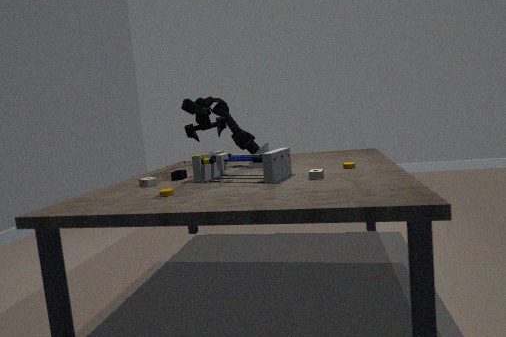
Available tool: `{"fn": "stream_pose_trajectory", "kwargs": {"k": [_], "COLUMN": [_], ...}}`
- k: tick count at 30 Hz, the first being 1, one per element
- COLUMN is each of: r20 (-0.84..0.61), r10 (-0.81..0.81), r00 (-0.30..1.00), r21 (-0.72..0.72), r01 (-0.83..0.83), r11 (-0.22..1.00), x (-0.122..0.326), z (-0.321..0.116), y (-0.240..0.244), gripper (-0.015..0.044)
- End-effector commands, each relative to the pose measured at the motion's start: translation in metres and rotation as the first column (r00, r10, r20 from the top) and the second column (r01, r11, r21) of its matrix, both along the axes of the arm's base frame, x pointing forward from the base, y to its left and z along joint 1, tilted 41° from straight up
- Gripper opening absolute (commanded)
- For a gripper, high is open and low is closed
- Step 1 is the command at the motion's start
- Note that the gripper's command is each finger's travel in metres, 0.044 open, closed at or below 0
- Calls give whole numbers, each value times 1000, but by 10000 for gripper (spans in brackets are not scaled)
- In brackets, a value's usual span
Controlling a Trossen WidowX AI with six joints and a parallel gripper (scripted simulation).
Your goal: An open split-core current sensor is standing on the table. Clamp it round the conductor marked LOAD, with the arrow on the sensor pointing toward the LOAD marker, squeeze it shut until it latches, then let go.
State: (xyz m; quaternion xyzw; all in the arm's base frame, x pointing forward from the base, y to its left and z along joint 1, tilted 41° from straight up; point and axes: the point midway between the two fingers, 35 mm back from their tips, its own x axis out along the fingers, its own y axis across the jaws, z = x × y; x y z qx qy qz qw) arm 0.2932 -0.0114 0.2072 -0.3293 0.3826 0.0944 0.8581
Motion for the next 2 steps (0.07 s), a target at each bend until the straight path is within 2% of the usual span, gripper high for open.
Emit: {"fn": "stream_pose_trajectory", "kwargs": {"k": [1,2], "r20": [-47,-12], "r10": [-169,-52], "r00": [984,999], "r21": [106,35], "r01": [173,52], "r11": [979,998], "x": [9,2], "z": [-5,-2], "y": [4,1], "gripper": [440,440]}}
